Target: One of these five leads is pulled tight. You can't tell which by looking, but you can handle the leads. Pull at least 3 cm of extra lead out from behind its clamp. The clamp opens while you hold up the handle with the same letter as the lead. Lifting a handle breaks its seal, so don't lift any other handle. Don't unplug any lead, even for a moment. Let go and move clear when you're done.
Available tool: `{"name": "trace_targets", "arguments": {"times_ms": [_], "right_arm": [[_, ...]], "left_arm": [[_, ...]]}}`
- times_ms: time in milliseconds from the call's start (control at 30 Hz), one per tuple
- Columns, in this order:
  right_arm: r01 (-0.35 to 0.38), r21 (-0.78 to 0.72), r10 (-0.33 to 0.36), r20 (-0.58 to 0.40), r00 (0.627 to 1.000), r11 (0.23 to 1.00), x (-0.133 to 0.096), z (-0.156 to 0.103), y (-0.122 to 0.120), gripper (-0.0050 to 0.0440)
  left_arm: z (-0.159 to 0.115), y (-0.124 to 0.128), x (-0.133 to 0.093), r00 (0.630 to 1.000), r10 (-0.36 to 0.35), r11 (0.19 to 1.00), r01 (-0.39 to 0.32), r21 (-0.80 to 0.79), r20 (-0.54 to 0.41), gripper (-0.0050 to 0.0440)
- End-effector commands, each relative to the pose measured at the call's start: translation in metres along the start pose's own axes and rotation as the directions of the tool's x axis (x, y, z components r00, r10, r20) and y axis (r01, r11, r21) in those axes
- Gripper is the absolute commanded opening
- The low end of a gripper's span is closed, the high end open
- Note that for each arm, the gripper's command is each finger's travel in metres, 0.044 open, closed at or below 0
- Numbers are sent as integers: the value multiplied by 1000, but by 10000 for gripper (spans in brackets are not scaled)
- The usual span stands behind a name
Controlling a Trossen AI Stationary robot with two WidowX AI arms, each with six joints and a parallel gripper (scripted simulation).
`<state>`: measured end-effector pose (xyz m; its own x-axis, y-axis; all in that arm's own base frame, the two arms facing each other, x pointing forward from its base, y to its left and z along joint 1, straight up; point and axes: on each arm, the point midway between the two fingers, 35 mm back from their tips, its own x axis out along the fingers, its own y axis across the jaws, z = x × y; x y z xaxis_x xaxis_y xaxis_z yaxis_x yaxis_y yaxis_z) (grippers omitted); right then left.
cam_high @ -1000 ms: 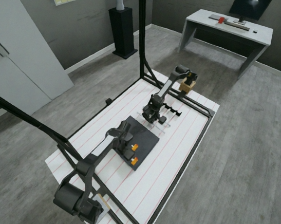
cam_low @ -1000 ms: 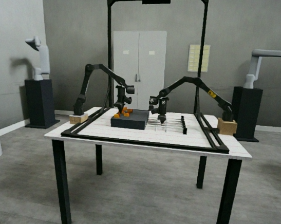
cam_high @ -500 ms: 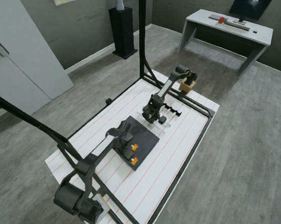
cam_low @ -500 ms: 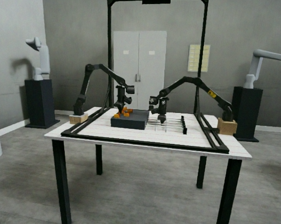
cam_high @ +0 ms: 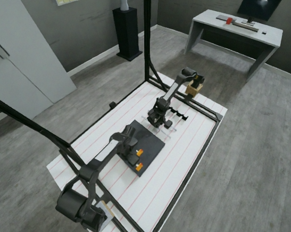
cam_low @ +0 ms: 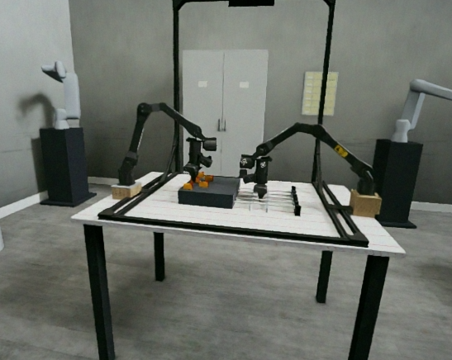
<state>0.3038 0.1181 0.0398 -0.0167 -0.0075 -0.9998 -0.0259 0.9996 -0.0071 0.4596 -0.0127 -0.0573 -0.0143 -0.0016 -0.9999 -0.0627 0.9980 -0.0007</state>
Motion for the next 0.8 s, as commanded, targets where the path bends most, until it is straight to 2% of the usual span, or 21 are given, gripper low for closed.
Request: {"name": "trace_targets", "arguments": {"times_ms": [0, 167, 200, 733, 767], "right_arm": [[-11, 0, 11, 30, 999, 1000, -17, 4, 1, -50], [-11, 0, 11, 30, 999, 1000, -19, 4, 1, -50], [-9, 0, 9, 27, 1000, 1000, -10, 4, 1, -50], [-9, 0, 9, 27, 1000, 1000, -24, 4, 1, -50], [-7, 1, 7, 19, 1000, 1000, -11, 4, 2, -50]], "left_arm": [[6, -1, -13, 999, -3, 1000, 3, 0, 33, -50], [6, -1, -13, 999, -3, 1000, 3, 0, 33, -50], [6, -1, -13, 999, -3, 1000, 3, 0, 33, -50], [6, -1, -13, 999, -3, 1000, 3, 0, 33, -50], [6, -1, -13, 999, -3, 1000, 3, 0, 33, -50]]}}
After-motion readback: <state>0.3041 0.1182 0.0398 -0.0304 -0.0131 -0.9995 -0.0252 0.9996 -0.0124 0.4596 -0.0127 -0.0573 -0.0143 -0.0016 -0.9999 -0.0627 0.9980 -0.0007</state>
